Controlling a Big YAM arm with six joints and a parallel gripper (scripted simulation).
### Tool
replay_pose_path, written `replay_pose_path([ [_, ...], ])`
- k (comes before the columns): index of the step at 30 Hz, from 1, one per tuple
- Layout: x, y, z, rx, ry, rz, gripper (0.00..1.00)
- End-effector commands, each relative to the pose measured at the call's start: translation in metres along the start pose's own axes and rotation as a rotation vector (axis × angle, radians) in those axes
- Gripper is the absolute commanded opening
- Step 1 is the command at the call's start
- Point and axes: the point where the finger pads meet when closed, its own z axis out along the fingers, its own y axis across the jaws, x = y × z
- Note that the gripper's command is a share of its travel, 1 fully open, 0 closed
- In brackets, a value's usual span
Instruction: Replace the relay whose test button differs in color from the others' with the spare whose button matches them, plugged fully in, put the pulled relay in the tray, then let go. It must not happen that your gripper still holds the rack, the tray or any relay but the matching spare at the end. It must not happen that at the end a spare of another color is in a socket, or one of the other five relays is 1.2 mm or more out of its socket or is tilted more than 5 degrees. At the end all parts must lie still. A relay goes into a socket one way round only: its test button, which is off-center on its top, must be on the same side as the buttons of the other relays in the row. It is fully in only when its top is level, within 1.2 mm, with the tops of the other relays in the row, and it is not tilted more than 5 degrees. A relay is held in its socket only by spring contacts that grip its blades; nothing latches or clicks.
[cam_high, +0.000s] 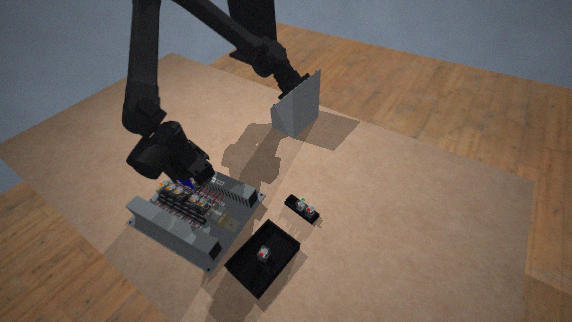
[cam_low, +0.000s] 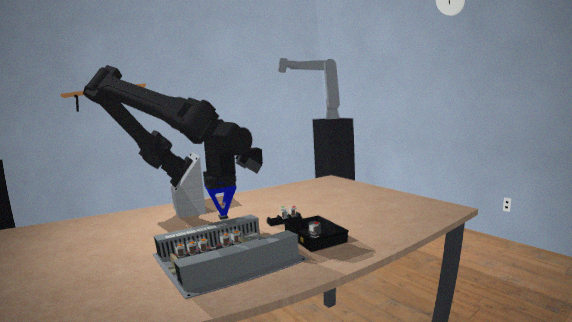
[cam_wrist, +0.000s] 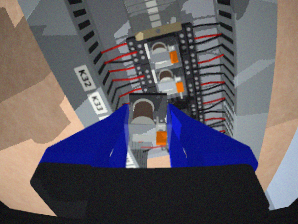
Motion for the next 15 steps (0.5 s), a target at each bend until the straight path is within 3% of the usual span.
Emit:
replay_pose_path([
  [1,0.011,-0.023,-0.021,0.037,-0.013,-0.011,0.0],
  [15,0.043,-0.048,-0.021,0.033,-0.011,-0.005,0.0],
])
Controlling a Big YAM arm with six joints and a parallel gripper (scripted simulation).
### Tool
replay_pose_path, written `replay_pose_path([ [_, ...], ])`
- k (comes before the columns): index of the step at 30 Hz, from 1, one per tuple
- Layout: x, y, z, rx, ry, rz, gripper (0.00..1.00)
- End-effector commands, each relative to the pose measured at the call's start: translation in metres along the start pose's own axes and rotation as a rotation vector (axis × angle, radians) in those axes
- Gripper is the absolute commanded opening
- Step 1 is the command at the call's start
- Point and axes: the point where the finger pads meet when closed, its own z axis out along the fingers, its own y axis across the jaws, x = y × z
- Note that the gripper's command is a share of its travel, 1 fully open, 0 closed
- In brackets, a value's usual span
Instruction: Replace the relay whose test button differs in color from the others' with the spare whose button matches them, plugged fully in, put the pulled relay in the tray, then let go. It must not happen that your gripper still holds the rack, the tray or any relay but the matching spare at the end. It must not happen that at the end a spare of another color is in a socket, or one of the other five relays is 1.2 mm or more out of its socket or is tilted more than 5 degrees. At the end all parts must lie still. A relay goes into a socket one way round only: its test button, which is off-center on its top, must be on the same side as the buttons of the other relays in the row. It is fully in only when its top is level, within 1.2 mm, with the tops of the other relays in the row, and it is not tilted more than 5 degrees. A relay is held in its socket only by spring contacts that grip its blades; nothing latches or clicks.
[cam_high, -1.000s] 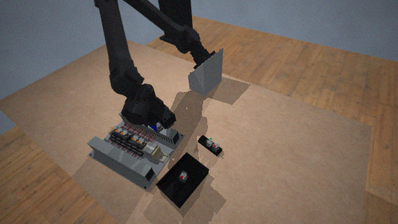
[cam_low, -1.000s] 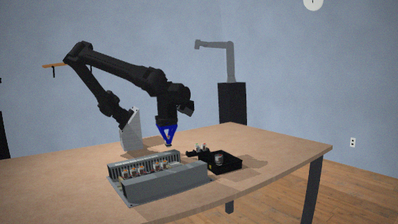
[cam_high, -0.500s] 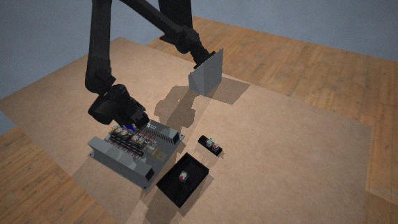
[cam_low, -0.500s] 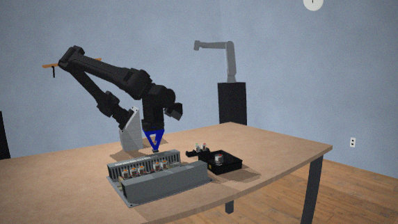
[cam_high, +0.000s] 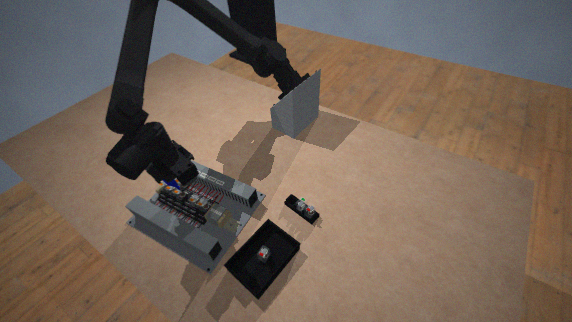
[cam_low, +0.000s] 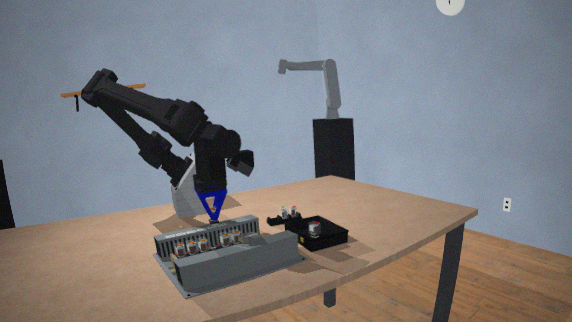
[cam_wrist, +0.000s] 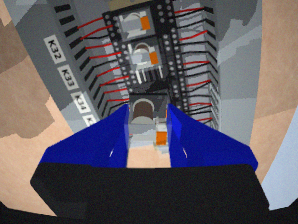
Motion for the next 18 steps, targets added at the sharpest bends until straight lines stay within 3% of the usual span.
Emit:
replay_pose_path([
  [1,0.0154,-0.0214,-0.0212,0.039,-0.013,0.021,0.0],
  [18,0.0078,-0.024,-0.0294,0.054,-0.012,0.0,0.0],
])
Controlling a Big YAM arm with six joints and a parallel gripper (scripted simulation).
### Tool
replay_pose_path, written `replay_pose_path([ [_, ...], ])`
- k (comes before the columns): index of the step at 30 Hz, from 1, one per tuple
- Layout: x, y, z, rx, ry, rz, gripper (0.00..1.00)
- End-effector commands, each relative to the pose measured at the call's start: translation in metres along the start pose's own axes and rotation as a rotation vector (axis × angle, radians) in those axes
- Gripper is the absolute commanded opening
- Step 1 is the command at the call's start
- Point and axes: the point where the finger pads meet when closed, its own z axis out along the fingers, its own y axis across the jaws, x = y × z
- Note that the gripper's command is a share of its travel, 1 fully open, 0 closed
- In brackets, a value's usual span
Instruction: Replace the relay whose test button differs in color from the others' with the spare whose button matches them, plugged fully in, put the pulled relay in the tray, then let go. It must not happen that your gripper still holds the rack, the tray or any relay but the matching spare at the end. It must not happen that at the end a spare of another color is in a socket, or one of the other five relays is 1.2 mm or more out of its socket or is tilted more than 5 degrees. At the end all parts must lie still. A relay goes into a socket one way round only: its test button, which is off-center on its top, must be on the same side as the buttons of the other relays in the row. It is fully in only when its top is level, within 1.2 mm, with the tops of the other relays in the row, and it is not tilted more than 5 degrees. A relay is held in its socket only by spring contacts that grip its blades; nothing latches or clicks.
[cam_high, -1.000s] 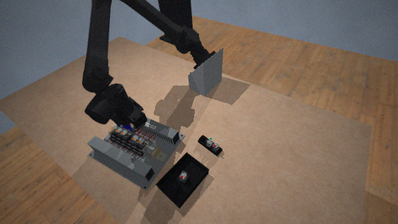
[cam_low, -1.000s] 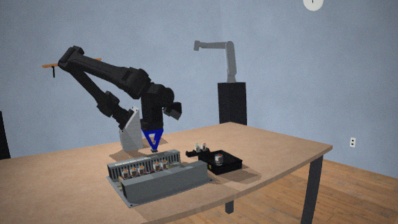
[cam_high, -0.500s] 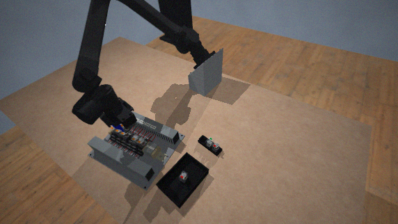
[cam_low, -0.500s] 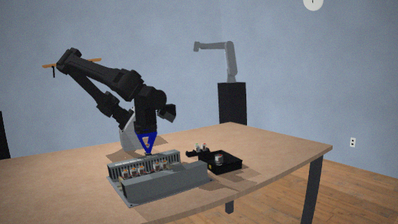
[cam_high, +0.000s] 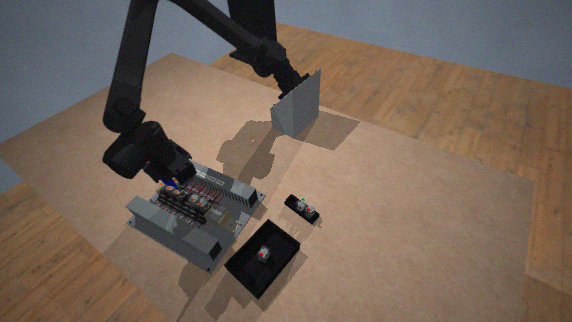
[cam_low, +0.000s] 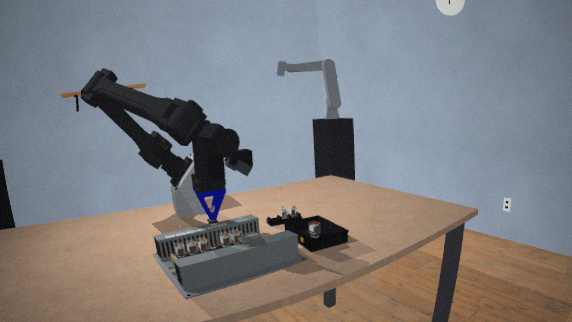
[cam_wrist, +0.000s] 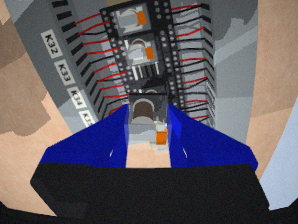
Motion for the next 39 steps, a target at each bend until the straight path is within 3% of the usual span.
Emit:
replay_pose_path([
  [1,0.0044,-0.0204,-0.0268,0.051,-0.011,0.015,0.0],
  [34,0.0041,-0.0203,-0.0268,0.051,-0.011,0.008,0.0],
  [39,0.0041,-0.0203,-0.0268,0.052,-0.007,-0.133,0.0],
])
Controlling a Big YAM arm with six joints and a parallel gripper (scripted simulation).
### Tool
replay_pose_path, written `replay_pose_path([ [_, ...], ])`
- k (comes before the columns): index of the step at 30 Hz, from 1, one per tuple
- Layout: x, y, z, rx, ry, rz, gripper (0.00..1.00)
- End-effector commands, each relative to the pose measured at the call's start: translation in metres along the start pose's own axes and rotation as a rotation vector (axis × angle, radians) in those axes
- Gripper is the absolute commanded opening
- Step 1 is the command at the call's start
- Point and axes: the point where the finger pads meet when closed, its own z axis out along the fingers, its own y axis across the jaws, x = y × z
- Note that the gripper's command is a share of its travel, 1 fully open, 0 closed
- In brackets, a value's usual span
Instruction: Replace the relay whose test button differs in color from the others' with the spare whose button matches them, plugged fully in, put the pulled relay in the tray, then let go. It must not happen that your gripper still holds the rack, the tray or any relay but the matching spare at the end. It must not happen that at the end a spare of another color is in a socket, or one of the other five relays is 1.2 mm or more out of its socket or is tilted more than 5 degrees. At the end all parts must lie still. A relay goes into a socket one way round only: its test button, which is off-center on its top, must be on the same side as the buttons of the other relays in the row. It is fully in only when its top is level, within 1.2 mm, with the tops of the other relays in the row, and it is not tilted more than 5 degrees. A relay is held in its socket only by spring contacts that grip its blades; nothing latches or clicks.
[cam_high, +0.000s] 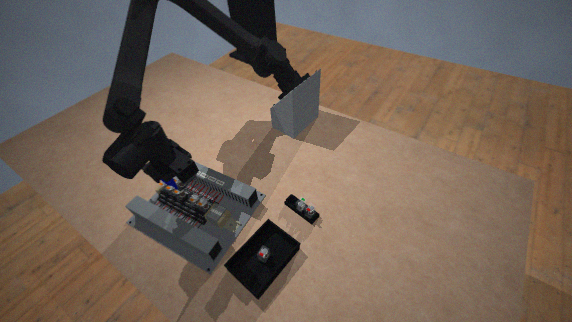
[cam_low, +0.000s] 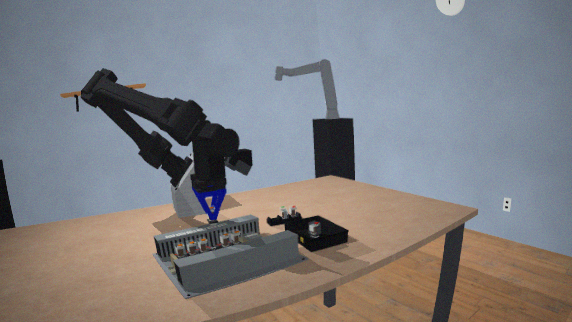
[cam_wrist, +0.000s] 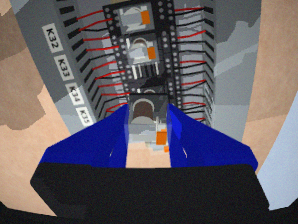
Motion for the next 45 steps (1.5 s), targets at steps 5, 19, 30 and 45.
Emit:
replay_pose_path([
  [5,0.005,-0.02,-0.027,0.052,-0.006,-0.153,0.0],
  [19,0.005,-0.02,-0.027,0.053,-0.007,-0.153,0.0],
  [30,0.005,-0.02,-0.027,0.053,-0.007,-0.147,0.0],
  [45,0.008,-0.02,-0.015,0.046,-0.007,-0.14,0.0],
])
